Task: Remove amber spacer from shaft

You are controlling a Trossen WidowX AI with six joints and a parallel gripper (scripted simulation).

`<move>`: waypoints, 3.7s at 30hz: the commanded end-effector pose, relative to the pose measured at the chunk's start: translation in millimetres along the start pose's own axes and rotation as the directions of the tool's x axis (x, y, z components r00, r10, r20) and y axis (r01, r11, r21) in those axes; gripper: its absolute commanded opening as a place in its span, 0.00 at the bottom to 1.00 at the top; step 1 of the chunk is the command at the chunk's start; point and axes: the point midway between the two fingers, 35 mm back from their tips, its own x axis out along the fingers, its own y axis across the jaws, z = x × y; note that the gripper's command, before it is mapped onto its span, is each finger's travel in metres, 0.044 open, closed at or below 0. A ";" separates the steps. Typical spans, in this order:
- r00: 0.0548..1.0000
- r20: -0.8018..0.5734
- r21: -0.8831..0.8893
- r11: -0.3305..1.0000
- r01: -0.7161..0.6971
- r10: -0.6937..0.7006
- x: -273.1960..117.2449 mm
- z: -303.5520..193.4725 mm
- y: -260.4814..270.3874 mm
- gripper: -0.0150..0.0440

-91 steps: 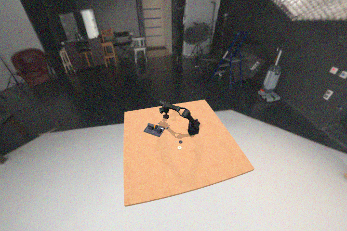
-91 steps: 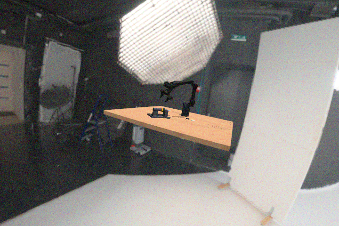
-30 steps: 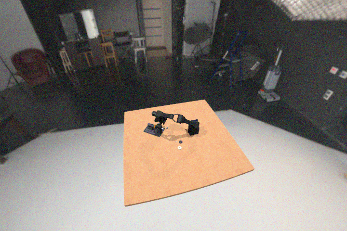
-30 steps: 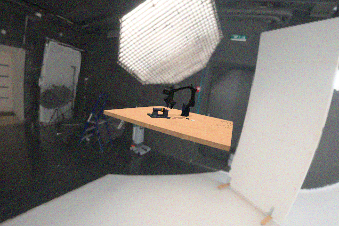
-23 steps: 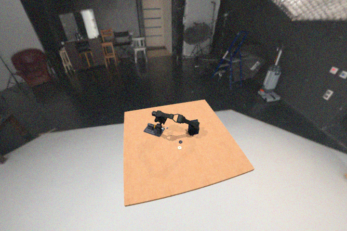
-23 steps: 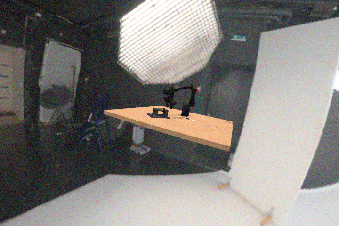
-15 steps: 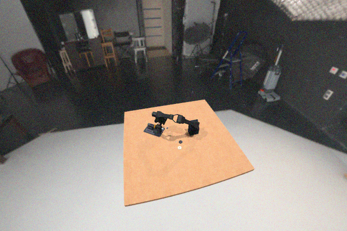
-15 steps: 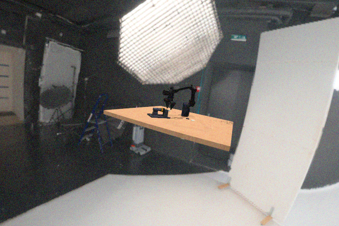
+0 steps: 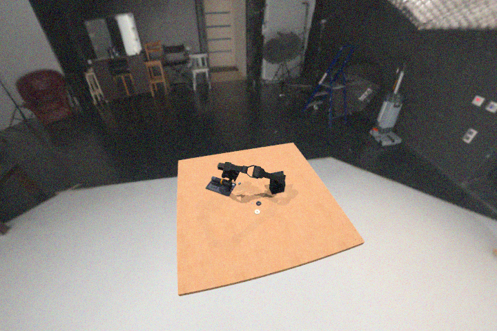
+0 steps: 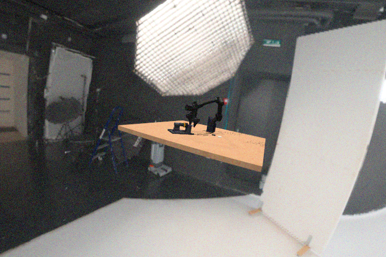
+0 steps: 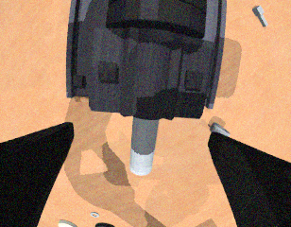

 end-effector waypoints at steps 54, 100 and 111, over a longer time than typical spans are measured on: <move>1.000 -0.003 0.003 1.000 -0.004 0.004 26.3 -1.2 0.6 1.00; 1.000 -0.003 0.004 1.000 -0.003 0.003 25.9 -14.1 0.1 0.25; 1.000 -0.004 0.004 1.000 -0.003 0.003 25.9 -19.6 0.1 0.25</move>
